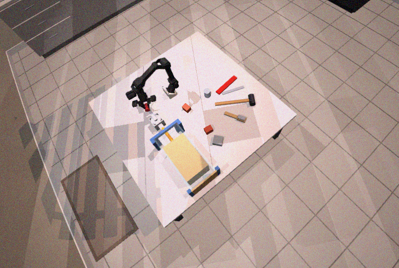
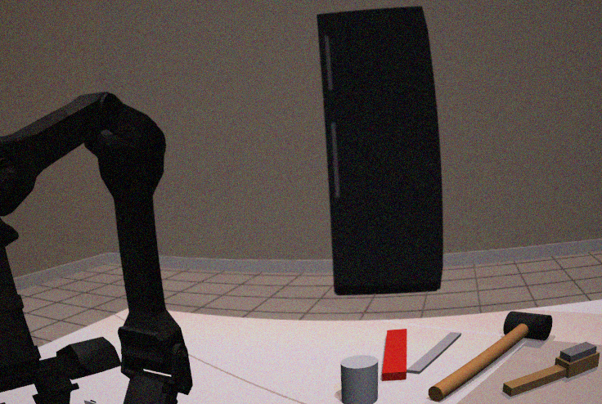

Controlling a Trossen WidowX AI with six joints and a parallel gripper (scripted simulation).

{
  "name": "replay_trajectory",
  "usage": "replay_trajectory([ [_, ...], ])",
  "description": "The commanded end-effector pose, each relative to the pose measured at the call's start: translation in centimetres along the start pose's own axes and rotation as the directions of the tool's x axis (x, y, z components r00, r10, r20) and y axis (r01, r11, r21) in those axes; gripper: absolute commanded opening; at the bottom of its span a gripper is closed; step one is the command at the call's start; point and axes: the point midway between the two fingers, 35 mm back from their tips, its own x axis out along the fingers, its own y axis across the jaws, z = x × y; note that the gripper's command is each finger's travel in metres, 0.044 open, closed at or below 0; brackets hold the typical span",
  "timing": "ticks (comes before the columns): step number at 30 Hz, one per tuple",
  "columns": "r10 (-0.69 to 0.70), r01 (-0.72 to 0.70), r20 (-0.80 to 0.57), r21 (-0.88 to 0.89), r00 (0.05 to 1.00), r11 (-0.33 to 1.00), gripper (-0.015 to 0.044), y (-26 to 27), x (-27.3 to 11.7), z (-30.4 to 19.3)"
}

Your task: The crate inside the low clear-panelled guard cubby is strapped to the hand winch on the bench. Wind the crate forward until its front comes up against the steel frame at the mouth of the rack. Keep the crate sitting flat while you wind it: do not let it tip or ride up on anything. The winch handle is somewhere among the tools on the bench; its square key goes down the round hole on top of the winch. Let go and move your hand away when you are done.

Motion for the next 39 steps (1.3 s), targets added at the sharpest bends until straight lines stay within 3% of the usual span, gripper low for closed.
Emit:
replay_trajectory([
  [1,0.009,-0.009,0.001,-0.024,1.000,1.000,0.0000,0.9,0.6,-0.6],
  [39,0.011,-0.011,-0.002,-0.026,1.000,1.000,0.0000,4.8,2.3,-4.8],
])
